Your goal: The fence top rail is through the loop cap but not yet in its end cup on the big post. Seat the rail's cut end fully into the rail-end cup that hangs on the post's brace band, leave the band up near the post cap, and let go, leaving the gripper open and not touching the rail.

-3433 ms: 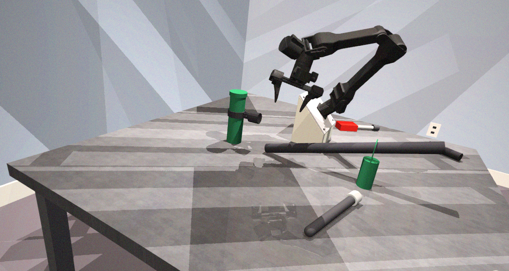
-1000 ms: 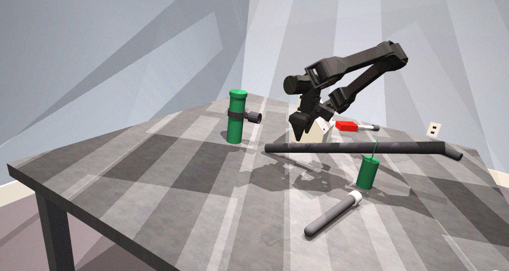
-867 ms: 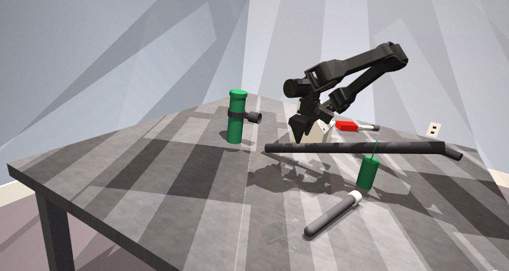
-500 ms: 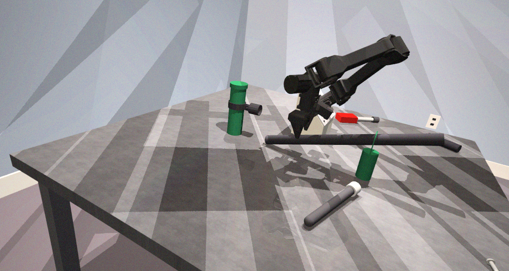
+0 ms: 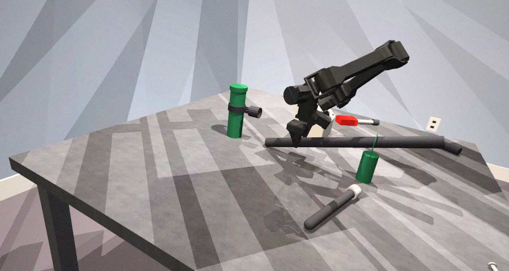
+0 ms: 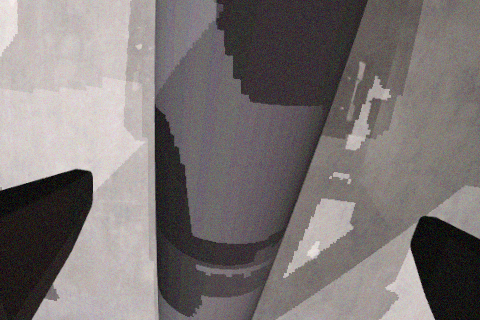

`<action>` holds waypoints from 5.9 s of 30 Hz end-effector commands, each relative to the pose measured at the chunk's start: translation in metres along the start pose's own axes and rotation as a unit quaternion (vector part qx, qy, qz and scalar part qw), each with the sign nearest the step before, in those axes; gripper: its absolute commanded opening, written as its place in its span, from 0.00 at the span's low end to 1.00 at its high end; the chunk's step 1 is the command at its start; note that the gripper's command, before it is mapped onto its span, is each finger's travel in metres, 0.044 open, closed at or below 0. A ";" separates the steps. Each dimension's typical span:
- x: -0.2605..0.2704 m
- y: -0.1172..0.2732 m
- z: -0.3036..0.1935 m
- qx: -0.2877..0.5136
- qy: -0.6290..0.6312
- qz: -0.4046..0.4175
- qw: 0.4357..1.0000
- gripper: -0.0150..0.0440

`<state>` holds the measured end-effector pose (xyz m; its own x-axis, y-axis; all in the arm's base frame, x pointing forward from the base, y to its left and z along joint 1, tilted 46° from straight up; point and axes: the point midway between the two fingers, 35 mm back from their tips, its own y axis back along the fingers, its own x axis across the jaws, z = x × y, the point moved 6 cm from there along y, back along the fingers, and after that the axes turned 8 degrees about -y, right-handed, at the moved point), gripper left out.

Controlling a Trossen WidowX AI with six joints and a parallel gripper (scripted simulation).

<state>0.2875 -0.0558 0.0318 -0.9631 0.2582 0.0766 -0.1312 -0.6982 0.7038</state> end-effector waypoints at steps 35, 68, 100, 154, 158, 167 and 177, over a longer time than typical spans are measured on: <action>0.003 -0.028 0.001 -0.004 -0.002 0.002 1.000 0.48; 0.008 0.037 -0.004 0.132 -0.013 -0.012 0.991 0.25; 0.007 0.043 -0.011 0.126 -0.013 -0.010 0.992 0.25; 0.005 0.038 -0.029 0.122 -0.012 -0.007 0.992 0.25; 0.006 0.035 -0.024 0.114 -0.012 -0.002 0.993 0.25; 0.006 0.035 -0.025 0.114 -0.012 -0.002 0.993 0.25; 0.005 0.035 -0.025 0.115 -0.011 -0.002 0.993 0.25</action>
<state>0.2718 -0.0948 0.0393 -0.9568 0.2768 0.0894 -0.0745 -0.5301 0.8446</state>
